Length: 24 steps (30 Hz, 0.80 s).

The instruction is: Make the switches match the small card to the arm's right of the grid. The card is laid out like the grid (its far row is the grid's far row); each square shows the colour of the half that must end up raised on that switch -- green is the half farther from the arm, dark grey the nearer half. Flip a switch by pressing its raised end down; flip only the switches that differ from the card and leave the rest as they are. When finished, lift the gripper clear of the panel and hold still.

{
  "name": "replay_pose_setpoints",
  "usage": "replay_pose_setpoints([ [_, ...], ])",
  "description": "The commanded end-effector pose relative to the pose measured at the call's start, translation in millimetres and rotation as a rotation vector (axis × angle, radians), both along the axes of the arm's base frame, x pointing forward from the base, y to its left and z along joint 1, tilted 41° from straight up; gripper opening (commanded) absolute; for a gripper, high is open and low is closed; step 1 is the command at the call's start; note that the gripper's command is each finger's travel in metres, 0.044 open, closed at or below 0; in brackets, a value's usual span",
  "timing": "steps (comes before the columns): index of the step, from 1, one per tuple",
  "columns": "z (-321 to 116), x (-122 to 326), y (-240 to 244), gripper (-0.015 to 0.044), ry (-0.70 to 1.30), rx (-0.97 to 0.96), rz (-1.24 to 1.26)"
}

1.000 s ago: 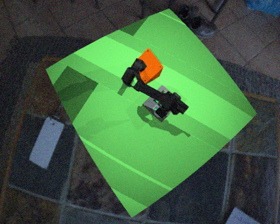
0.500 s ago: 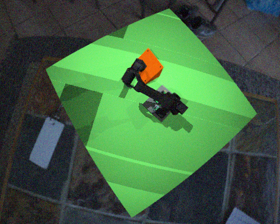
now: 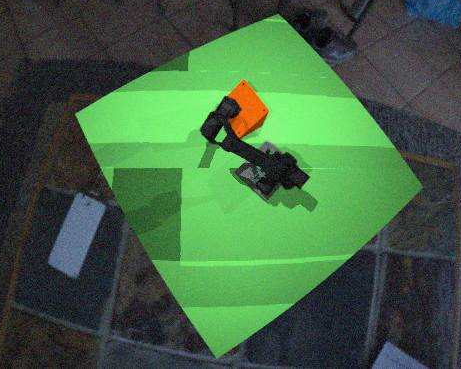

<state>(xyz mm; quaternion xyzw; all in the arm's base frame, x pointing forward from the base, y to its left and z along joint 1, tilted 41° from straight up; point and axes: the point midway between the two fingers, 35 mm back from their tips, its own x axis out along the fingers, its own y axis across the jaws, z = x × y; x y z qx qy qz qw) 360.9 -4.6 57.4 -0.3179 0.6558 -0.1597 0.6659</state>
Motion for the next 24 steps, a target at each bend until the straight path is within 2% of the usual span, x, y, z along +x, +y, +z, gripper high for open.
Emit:
replay_pose_setpoints([
  [1, -0.3, -0.2, -0.7, 0.0, 0.002, -0.006, 0.003],
  [24, -2.4, 0.1, -2.4, 0.0, 0.002, -0.006, 0.003],
])
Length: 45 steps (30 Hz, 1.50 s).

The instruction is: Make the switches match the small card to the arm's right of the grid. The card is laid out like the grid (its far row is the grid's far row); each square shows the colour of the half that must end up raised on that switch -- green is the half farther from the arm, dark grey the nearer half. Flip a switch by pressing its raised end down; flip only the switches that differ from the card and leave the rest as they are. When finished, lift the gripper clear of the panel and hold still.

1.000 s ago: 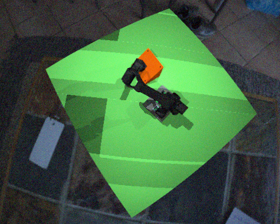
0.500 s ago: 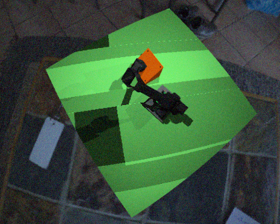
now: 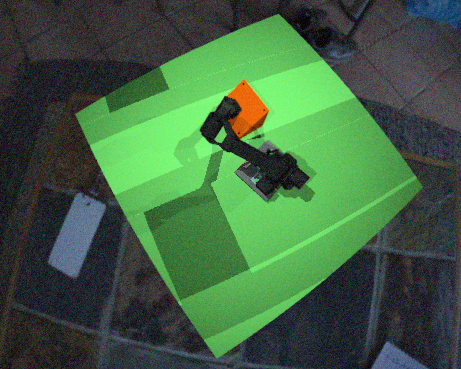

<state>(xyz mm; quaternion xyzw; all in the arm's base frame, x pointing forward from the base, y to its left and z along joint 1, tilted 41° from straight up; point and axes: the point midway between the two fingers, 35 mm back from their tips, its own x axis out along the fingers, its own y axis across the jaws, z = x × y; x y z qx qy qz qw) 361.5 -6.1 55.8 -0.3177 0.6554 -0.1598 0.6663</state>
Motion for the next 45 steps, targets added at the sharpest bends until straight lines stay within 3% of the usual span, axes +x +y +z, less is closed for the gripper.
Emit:
replay_pose_setpoints([
  [1, -0.9, -0.4, -1.1, 0.0, 0.003, -0.006, 0.003],
  [30, -3.8, 0.0, -3.5, 0.0, 0.003, -0.006, 0.003],
  [35, 43.4, -7.5, 35.7, 0.0, -0.014, 0.002, 0.019],
  [39, 46.2, -8.3, 37.8, 0.0, -0.014, 0.002, 0.02],
  [45, 34.2, -55.4, 45.2, 0.0, -0.011, 0.003, 0.02],
])
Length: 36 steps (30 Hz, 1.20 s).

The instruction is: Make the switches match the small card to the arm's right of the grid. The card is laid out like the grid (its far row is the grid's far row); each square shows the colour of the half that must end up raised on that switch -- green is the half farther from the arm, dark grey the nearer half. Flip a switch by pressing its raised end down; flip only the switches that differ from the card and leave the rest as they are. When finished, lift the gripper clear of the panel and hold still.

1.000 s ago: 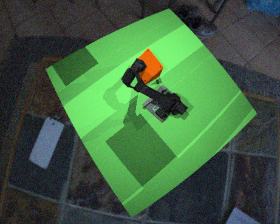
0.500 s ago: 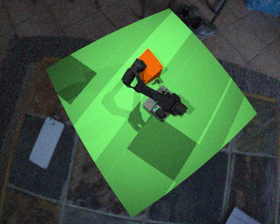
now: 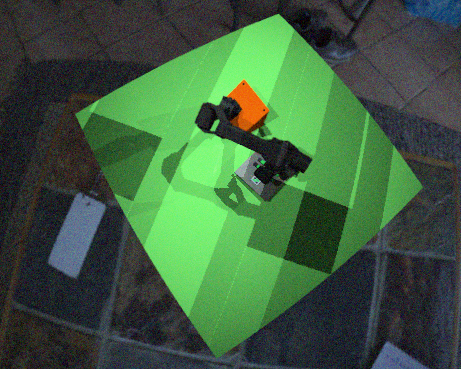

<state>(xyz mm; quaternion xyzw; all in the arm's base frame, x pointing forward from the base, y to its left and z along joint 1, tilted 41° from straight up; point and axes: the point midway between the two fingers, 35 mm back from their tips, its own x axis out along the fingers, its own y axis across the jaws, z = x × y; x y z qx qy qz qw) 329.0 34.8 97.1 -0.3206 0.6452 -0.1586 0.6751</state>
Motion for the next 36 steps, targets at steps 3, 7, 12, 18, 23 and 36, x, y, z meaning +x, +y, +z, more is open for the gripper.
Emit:
replay_pose_setpoints([
  [3, -11.5, -38.7, 5.0, 0.0, 0.014, 0.002, 0.005],
  [7, -25.2, -36.6, -6.0, 0.0, 0.004, 0.005, 0.014],
  [12, -38.2, -35.7, -17.4, 0.0, -0.006, 0.006, 0.022],
  [18, -46.4, -34.6, -24.2, 0.0, -0.007, 0.005, 0.022],
  [23, -50.9, -33.8, -27.9, 0.0, -0.007, 0.005, 0.022],
  [36, -56.6, -33.0, -32.6, 0.0, -0.007, 0.005, 0.022],
])
